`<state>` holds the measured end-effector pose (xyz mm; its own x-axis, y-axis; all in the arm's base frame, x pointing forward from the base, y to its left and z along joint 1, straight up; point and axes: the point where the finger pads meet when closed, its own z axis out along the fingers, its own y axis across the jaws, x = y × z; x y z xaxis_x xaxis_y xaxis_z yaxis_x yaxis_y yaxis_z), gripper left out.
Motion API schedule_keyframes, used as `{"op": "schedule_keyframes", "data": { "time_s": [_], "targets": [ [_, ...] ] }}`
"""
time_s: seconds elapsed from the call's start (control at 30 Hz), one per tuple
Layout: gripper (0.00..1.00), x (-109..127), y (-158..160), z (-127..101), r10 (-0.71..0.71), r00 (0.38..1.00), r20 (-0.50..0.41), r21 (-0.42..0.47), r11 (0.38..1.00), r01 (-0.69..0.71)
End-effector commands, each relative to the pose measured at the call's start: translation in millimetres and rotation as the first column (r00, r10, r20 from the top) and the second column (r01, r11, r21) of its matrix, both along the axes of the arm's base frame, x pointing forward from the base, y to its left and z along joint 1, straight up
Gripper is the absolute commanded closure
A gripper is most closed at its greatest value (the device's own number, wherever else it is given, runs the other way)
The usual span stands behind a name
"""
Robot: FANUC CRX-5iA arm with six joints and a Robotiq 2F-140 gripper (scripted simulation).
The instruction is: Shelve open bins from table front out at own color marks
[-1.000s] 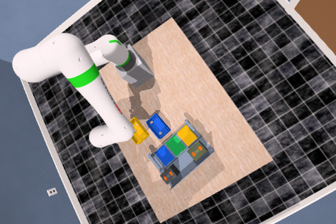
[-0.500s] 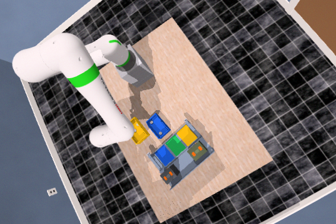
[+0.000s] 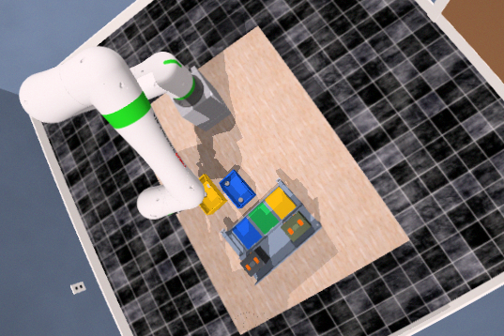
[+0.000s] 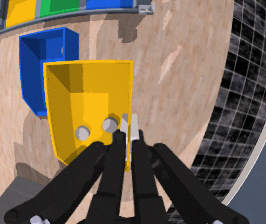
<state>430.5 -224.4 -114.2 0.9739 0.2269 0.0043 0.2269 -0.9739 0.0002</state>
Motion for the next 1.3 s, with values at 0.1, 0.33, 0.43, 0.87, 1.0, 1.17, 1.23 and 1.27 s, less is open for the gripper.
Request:
{"op": "schedule_keyframes", "data": {
  "time_s": [0.1, 0.33, 0.43, 0.87, 1.0, 1.17, 1.23, 1.27],
  "targets": [
    [1.00, 0.0, 11.3, 0.2, 0.001, 1.000, 0.000, 0.000, 1.000, -0.001],
    [1.00, -0.4, 28.8, 0.2, 0.002, 1.000, 0.000, 0.000, 1.000, -0.002],
    [1.00, -0.5, 34.5, 0.2, 0.002, 1.000, 0.000, 0.000, 1.000, -0.002],
    [1.00, -1.2, 73.8, 0.3, 0.005, 1.000, 0.000, 0.000, 1.000, -0.005],
    [1.00, -1.4, 84.5, 0.3, 0.006, 1.000, 0.000, 0.000, 1.000, -0.006],
    [1.00, -1.6, 98.9, 0.3, 0.007, 1.000, 0.000, 0.000, 1.000, -0.007],
    [1.00, -1.8, 106.2, 0.3, 0.008, 1.000, 0.000, 0.000, 1.000, -0.008],
    [1.00, -1.8, 109.8, 0.3, 0.008, 1.000, 0.000, 0.000, 1.000, -0.008]
  ]
}}
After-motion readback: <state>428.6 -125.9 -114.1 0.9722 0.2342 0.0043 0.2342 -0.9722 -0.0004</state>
